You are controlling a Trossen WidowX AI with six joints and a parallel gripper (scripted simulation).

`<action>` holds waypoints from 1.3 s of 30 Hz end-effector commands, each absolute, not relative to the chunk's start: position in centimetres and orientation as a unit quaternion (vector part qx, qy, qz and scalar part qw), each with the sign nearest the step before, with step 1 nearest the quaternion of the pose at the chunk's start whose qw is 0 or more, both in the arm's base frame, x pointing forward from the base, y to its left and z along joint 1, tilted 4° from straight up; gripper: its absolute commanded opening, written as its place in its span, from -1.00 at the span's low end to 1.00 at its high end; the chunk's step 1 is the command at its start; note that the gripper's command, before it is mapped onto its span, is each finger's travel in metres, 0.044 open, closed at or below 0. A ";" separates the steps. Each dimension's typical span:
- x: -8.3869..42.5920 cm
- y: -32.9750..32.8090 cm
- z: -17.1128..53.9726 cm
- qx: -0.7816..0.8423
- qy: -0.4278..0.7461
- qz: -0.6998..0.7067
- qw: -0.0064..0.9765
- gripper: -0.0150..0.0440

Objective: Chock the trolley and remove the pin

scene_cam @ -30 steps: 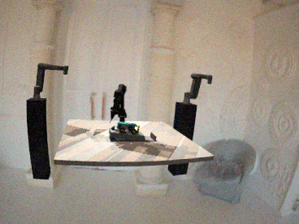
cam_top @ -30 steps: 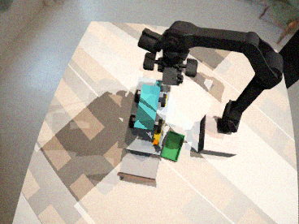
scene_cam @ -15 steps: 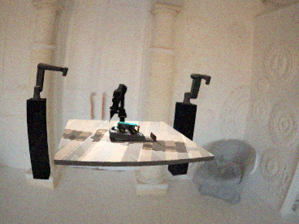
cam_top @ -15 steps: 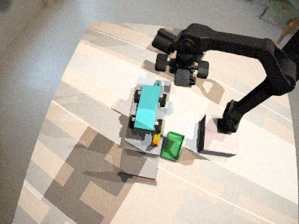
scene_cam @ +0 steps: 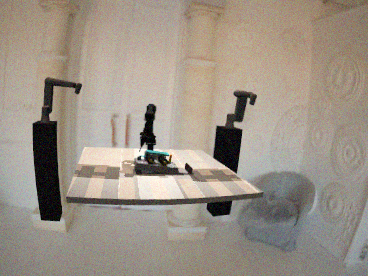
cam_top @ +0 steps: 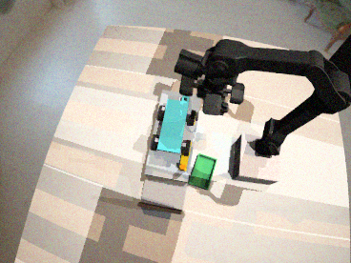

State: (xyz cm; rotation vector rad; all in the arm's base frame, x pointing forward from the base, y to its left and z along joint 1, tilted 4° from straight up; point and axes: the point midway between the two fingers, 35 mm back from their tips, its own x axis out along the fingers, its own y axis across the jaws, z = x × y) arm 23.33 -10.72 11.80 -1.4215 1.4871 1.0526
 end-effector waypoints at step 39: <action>23.4 4.5 8.6 -0.559 0.587 0.422 0.406 -0.49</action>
